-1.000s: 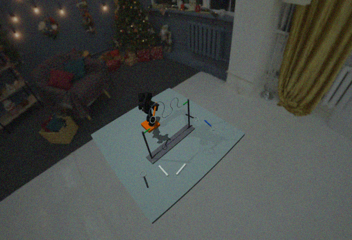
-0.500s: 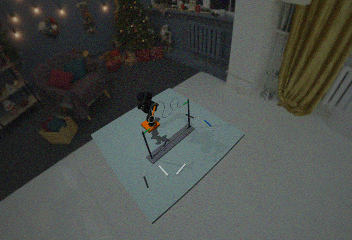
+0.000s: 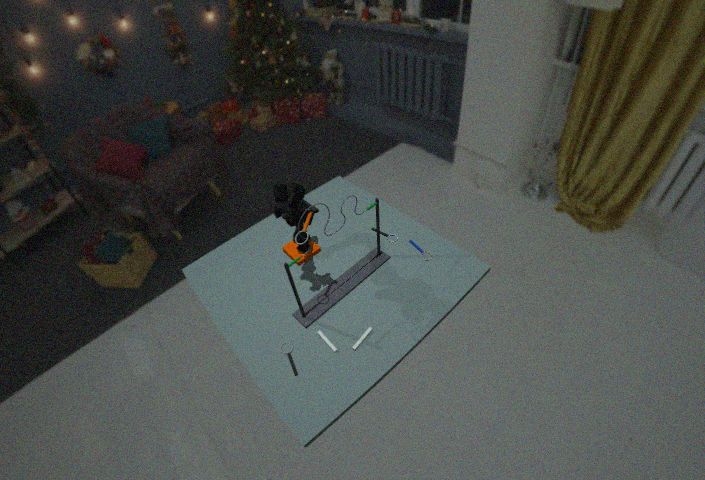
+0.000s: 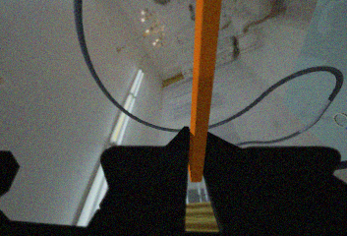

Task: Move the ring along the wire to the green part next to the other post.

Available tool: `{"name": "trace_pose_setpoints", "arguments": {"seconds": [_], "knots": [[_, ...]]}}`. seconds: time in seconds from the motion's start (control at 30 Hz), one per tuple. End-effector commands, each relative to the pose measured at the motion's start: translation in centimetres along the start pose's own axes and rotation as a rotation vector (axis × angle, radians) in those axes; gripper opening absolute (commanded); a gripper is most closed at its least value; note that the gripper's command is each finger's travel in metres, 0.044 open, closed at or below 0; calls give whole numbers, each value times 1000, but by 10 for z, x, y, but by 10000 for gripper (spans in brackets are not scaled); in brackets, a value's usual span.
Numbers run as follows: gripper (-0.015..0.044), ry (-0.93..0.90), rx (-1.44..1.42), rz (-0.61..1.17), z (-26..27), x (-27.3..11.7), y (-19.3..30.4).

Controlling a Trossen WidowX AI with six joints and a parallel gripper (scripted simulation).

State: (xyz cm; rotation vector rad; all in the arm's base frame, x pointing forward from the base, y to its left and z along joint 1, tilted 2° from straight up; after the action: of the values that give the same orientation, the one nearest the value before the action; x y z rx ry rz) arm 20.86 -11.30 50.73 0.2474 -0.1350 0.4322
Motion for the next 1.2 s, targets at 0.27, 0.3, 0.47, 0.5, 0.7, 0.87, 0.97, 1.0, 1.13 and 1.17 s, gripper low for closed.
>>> {"name": "trace_pose_setpoints", "arguments": {"seconds": [0.27, 0.3, 0.47, 0.5, 0.7, 0.87, 0.97, 1.0, 1.13, 1.17], "knots": [[-150, 69, -140, 10, 1, 0, 2], [-150, 75, -151, 10, 1, 0, 2], [-150, 104, -208, 12, 1, 0, 2], [-150, 110, -219, 12, 1, 0, 2], [-150, 146, -287, 14, 1, 1, 2], [-150, 176, -344, 15, 1, 1, 3], [-150, 194, -378, 15, 1, 1, 3], [-150, 200, -389, 15, 1, 1, 3], [-150, 225, -434, 16, 0, 1, 3], [-150, 231, -445, 16, 0, 1, 3]]}}
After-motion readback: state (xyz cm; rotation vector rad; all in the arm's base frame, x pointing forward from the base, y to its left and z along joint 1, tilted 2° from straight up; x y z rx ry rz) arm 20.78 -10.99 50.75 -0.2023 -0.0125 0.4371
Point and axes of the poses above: the point midway between the two fingers, 35 mm back from their tips, its own x axis out along the fingers, its own z axis across the jaws, y = z × x, the point moved 7 cm from there along -x, back along the fingers, and after that the axes turned 8 degrees about -x, right-handed, at the moved point
